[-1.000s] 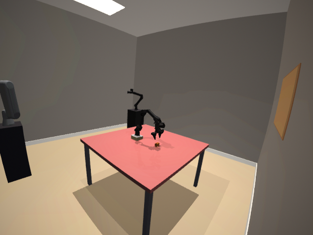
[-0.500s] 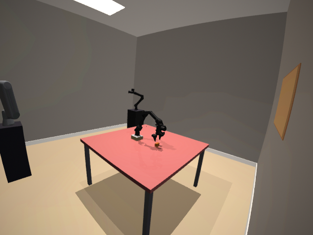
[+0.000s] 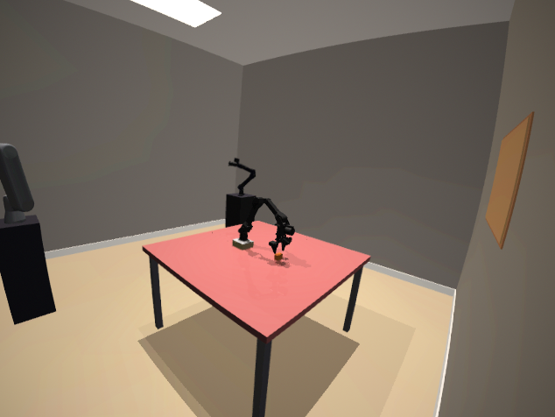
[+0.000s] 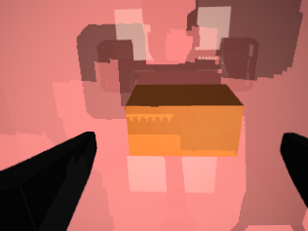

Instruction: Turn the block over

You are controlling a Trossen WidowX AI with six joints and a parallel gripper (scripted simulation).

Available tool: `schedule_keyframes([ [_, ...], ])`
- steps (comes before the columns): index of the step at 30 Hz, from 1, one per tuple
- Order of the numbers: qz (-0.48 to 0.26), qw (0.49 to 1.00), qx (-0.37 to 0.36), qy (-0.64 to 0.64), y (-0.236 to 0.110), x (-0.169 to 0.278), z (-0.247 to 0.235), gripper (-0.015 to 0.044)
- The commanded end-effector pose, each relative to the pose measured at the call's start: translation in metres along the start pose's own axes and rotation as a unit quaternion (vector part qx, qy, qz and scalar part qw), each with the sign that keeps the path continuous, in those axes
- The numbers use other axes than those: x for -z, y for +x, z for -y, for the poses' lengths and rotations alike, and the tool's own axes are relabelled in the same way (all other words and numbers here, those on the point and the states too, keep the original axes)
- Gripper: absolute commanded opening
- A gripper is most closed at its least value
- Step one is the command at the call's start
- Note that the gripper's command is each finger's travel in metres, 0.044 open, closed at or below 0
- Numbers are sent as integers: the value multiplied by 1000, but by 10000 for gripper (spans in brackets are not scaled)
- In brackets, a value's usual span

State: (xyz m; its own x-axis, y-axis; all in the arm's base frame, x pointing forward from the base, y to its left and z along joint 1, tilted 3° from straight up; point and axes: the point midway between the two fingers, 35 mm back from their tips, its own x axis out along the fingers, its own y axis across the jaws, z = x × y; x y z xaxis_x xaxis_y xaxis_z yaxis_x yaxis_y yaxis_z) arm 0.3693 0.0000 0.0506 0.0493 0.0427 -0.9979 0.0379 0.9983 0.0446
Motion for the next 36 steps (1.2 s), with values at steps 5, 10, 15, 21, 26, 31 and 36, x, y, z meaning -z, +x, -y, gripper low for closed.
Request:
schedule_keyframes([
  [5, -5, 1000, -2, 0, 16, 2, -1, 440],
  [10, -5, 1000, -2, 0, 24, 3, -1, 440],
  [15, -5, 1000, -2, 0, 30, 3, -1, 440],
  [21, -5, 1000, -2, 0, 30, 3, -1, 282],
  [26, -5, 1000, -2, 0, 30, 3, -1, 249],
  [31, -5, 1000, -2, 0, 30, 3, -1, 216],
  [36, -5, 1000, -2, 0, 30, 3, -1, 183],
])
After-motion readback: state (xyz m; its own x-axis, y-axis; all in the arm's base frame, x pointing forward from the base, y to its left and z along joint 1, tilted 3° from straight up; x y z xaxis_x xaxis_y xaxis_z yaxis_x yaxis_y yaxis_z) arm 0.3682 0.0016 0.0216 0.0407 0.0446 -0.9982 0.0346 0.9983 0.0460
